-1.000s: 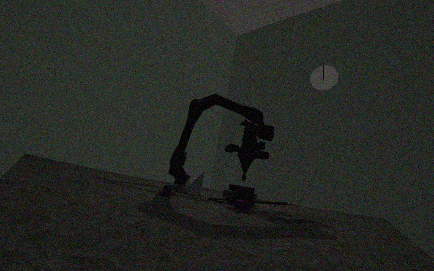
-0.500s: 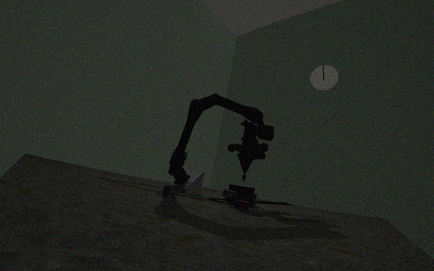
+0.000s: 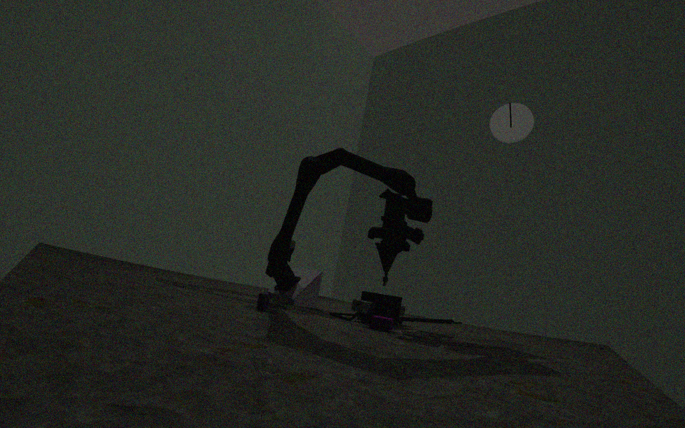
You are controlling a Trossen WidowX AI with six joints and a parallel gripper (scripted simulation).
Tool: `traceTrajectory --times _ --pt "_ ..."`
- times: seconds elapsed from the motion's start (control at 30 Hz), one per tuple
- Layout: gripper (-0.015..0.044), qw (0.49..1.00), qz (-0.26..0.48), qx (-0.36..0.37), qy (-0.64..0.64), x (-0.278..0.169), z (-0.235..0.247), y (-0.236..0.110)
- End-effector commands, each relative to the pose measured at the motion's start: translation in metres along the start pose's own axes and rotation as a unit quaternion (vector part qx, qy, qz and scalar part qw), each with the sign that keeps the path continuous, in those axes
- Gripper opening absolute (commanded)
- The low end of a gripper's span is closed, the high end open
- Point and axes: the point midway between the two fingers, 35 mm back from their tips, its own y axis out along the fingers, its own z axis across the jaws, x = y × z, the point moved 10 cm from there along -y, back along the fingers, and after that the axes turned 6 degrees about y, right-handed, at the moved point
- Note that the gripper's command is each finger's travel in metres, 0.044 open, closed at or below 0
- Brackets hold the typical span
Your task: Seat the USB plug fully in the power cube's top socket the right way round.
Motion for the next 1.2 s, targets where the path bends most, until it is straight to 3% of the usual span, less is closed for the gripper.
traceTrajectory --times 0.0,0.57,1.17 --pt "0.0 0.999 0.0 0.001 -0.045 0.0001 -0.0001 0.0002" --pt "0.0 0.965 0.0 0.001 -0.264 0.0001 -0.0001 0.0002" --pt "0.0 0.876 0.0 0.001 -0.482 0.0001 -0.0001 0.0002"
